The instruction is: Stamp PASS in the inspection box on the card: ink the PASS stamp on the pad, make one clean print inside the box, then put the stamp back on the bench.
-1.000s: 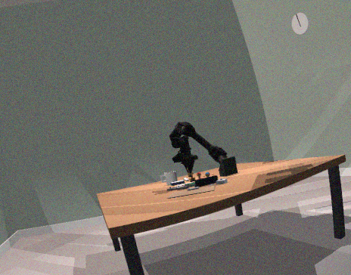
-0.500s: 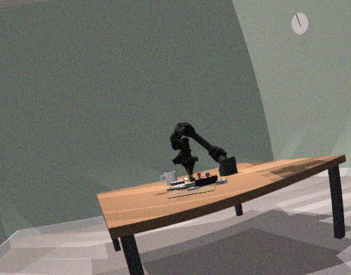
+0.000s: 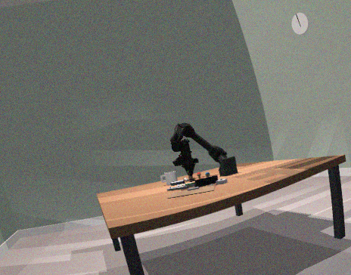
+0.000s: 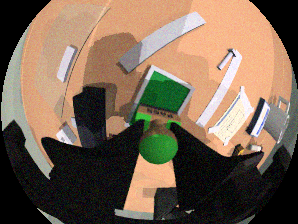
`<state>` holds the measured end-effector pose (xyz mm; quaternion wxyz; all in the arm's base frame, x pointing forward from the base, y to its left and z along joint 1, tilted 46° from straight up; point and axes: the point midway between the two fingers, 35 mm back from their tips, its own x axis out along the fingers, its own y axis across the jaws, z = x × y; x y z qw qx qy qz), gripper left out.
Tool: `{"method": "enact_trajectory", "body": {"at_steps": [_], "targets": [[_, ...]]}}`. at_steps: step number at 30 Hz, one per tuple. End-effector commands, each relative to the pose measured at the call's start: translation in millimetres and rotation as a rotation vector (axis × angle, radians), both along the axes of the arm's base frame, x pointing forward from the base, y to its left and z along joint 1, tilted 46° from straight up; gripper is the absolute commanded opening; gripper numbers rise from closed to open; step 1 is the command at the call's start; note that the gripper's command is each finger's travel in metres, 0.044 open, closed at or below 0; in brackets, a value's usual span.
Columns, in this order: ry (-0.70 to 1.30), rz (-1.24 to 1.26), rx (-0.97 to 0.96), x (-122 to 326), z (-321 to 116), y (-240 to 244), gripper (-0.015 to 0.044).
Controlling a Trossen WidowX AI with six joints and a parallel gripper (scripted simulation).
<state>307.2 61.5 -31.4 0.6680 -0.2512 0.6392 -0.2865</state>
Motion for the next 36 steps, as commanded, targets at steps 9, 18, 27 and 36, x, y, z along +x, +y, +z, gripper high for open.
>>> {"method": "enact_trajectory", "body": {"at_steps": [9,18,27,36], "targets": [[0.0,0.005,-0.006,-0.1,-5.9,-7.1,0.0],[0.0,0.005,-0.007,-0.4,-9.8,-11.7,0.0],[-0.002,0.003,-0.009,-0.7,-12.8,-15.3,0.0],[-0.003,0.002,-0.01,-0.7,-13.8,-16.3,0.0]]}}
